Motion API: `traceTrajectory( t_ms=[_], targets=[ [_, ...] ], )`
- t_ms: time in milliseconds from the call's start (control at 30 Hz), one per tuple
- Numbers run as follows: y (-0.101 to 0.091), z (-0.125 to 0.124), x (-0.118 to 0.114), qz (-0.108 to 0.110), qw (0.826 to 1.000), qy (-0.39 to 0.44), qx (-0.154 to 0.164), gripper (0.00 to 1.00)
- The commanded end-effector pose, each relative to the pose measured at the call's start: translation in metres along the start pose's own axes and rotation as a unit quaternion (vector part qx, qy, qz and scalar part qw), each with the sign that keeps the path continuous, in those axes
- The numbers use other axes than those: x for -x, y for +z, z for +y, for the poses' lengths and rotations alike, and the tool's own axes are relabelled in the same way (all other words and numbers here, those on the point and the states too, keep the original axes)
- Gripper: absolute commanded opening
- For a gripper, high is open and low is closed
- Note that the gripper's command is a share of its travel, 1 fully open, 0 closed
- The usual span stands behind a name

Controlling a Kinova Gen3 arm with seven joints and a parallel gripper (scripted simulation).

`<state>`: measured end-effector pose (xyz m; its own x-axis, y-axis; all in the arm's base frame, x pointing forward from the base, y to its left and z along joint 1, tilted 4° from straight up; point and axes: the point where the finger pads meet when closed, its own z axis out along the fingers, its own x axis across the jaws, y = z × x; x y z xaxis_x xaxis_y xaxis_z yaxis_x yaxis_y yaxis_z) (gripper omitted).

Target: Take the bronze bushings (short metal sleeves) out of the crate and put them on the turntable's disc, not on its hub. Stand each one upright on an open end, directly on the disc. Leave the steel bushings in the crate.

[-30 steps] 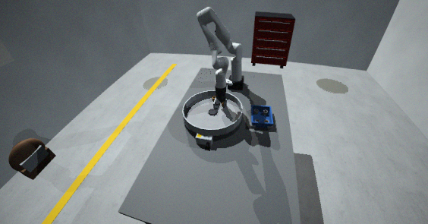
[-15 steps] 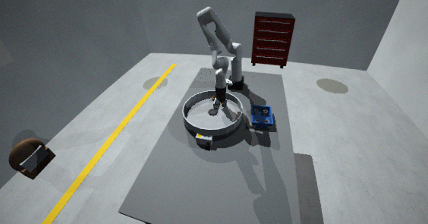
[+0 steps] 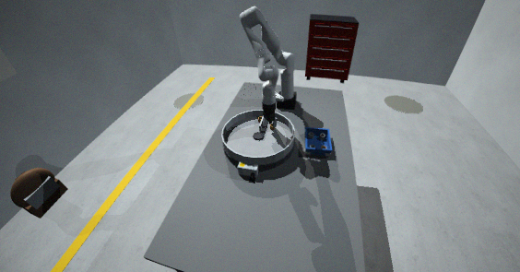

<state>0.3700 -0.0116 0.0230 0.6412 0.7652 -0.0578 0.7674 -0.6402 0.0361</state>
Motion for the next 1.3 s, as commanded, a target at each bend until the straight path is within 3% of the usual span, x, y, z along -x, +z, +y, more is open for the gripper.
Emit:
traceTrajectory(
  t_ms=[0, 200, 367, 1267],
  targets=[
    [-0.012, 0.007, 0.001, 0.002, 1.0, 0.0, 0.007, 0.78],
    [-0.04, 0.007, 0.001, 0.002, 1.0, 0.0, 0.007, 0.78],
    [-0.05, 0.005, 0.001, 0.001, 1.0, 0.0, 0.004, 0.78],
    [-0.05, 0.005, 0.002, 0.001, 1.0, 0.0, 0.004, 0.78]
  ],
)
